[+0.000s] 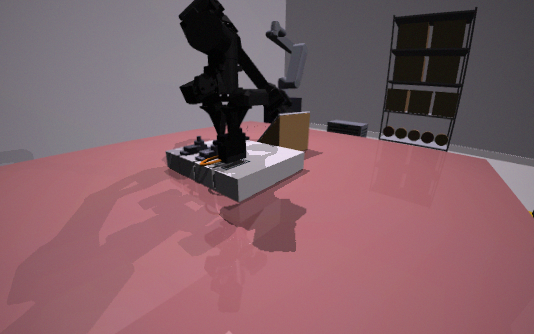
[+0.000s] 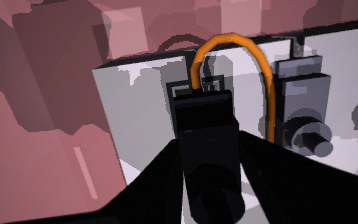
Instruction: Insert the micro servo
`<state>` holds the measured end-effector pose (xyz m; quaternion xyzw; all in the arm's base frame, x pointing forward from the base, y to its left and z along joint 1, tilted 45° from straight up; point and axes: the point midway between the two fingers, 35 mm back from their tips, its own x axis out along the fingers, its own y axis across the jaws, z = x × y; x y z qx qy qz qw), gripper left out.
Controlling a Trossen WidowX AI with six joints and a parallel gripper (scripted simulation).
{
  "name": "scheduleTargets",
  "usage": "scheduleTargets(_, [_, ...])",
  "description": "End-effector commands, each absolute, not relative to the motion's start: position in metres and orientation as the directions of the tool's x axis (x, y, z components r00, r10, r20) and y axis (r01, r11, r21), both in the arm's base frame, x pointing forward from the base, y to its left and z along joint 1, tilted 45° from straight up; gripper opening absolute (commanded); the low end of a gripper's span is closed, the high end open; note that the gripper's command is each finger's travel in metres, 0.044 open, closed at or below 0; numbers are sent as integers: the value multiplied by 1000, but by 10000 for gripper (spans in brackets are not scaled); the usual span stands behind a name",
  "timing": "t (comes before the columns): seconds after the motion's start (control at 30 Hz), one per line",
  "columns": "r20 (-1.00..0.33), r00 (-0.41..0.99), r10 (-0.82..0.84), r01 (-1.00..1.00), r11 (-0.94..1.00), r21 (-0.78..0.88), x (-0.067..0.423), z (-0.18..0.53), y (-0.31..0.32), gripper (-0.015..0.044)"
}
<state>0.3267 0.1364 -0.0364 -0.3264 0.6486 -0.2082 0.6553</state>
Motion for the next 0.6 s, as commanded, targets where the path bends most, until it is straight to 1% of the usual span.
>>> scheduleTargets(0.0, [-712, 78, -698, -154, 697, -700, 327, -36, 136, 0])
scheduleTargets(0.57, [-712, 78, -698, -154, 697, -700, 329, -47, 126, 0])
